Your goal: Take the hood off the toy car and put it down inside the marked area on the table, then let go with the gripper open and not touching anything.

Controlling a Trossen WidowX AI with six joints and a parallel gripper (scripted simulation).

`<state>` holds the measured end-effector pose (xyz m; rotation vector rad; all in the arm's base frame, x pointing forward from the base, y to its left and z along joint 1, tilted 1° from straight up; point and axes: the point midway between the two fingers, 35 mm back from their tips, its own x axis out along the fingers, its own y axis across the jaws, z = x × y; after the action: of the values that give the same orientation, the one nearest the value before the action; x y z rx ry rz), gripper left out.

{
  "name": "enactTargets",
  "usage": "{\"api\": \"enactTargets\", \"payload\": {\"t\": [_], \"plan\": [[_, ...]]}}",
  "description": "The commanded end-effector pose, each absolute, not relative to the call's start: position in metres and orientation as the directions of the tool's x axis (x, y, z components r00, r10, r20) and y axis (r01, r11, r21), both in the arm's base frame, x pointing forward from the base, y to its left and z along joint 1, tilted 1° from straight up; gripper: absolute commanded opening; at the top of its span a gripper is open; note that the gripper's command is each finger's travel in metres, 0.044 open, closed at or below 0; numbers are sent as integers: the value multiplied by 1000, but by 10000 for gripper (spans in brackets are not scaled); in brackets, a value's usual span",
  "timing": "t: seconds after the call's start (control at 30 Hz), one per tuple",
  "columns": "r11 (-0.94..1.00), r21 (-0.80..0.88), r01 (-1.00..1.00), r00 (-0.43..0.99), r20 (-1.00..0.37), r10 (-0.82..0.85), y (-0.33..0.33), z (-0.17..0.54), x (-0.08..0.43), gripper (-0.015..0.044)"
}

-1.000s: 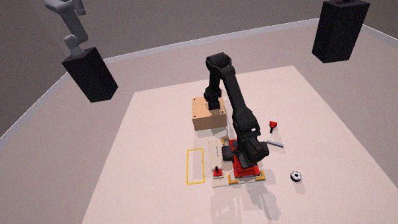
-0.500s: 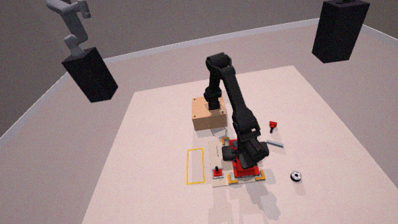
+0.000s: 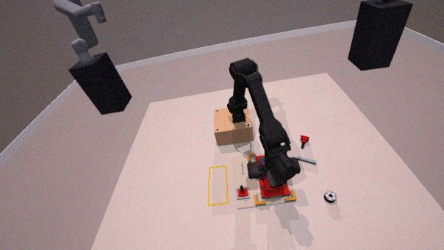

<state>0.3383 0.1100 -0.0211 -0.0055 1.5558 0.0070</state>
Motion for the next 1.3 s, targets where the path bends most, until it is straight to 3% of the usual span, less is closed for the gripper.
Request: {"api": "enactTargets", "payload": {"t": [0.0,0.97,1.27], "plan": [[1000,0,-8,16,-1000,0,110,-18,339,0],[1000,1,-8,16,-1000,1,110,1,339,0],[1000,1,-8,16,-1000,1,110,35,339,0]]}}
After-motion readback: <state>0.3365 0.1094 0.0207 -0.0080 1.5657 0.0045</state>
